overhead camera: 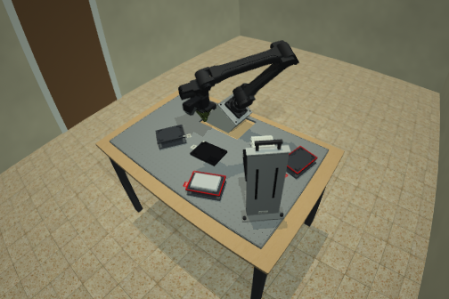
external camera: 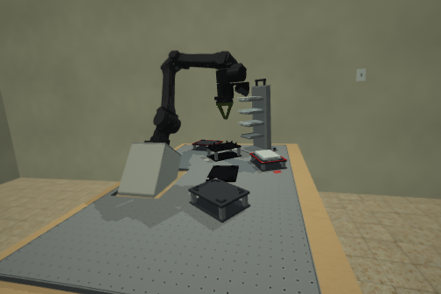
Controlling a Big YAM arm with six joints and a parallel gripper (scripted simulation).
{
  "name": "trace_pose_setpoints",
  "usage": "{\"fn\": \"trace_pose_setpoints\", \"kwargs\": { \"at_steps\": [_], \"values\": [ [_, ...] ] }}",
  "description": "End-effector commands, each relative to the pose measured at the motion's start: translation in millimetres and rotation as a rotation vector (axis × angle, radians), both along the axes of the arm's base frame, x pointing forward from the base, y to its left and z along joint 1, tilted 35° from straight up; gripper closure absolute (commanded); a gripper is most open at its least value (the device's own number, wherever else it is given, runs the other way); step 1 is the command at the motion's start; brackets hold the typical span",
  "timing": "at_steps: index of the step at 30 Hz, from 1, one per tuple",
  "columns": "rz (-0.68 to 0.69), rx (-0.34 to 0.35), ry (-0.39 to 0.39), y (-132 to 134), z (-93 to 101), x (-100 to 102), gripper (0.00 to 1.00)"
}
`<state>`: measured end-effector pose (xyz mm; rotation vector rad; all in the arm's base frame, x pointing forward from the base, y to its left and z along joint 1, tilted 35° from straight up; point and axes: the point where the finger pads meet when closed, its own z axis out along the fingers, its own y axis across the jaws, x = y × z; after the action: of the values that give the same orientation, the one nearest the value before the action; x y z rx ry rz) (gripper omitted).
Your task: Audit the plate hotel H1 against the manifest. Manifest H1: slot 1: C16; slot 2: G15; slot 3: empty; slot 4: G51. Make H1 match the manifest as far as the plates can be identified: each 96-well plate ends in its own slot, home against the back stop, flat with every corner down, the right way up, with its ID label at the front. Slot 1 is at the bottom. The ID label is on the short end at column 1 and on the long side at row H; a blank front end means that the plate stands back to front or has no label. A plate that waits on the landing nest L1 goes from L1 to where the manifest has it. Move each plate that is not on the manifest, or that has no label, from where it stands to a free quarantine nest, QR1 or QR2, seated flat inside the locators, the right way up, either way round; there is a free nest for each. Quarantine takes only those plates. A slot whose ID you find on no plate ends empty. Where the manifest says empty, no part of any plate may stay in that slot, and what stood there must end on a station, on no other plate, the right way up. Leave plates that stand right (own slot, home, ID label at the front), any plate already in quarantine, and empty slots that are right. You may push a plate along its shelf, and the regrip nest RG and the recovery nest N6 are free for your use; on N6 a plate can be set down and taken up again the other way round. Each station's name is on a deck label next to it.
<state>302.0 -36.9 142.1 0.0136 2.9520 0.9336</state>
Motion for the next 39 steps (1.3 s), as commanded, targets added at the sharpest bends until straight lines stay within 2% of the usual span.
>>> {"fn": "trace_pose_setpoints", "kwargs": {
  "at_steps": [1,13,15,28,30,32,33,39],
  "values": [
    [-0.003,-0.001,-0.041,9,8.6,4,1.0],
    [0.023,0.049,-0.234,42,31.7,0,1.0],
    [0.023,0.049,-0.234,42,31.7,0,1.0],
    [0.05,0.104,-0.443,78,57.1,-4,1.0],
    [0.054,0.112,-0.475,79,57.6,-4,1.0],
    [0.054,0.112,-0.475,79,57.6,-4,1.0],
    [0.045,0.113,-0.484,71,52.2,-2,1.0],
    [0.06,0.126,-0.603,71,57.8,-3,1.0]
  ]
}}
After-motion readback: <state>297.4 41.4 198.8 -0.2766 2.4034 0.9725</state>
